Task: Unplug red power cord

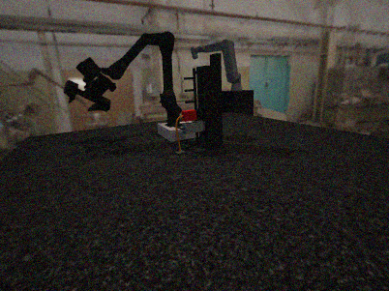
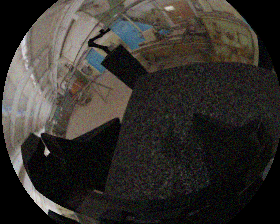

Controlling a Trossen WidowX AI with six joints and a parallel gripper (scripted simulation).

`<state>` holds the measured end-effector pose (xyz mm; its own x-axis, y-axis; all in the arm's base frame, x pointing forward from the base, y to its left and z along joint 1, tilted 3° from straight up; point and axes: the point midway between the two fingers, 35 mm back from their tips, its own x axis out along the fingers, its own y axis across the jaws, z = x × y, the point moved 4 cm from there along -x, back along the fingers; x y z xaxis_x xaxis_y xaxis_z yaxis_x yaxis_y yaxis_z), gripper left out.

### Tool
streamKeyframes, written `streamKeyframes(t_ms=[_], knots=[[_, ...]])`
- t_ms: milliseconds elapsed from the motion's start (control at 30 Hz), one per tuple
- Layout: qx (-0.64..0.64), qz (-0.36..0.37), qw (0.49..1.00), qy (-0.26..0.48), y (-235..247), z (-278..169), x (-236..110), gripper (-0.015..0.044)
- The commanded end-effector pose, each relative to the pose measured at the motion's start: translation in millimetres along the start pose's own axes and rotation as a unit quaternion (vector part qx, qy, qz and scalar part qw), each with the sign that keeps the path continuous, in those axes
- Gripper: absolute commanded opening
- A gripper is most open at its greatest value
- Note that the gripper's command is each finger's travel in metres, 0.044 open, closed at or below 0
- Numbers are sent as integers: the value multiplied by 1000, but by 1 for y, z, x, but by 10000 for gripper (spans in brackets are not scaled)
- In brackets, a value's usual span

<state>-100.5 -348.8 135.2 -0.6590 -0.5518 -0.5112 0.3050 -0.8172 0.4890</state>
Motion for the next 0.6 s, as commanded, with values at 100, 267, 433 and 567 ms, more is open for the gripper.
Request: streamKeyframes(t_ms=[100, 267, 433, 567], knots=[[-30, 28, 998, 41, 17, -27, -21, 295], [-96, 71, 985, 126, 39, -75, -65, 164], [-188, 100, 950, 230, 47, -123, -122, 160], [-269, 117, 904, 311, 42, -157, -176, 160]])
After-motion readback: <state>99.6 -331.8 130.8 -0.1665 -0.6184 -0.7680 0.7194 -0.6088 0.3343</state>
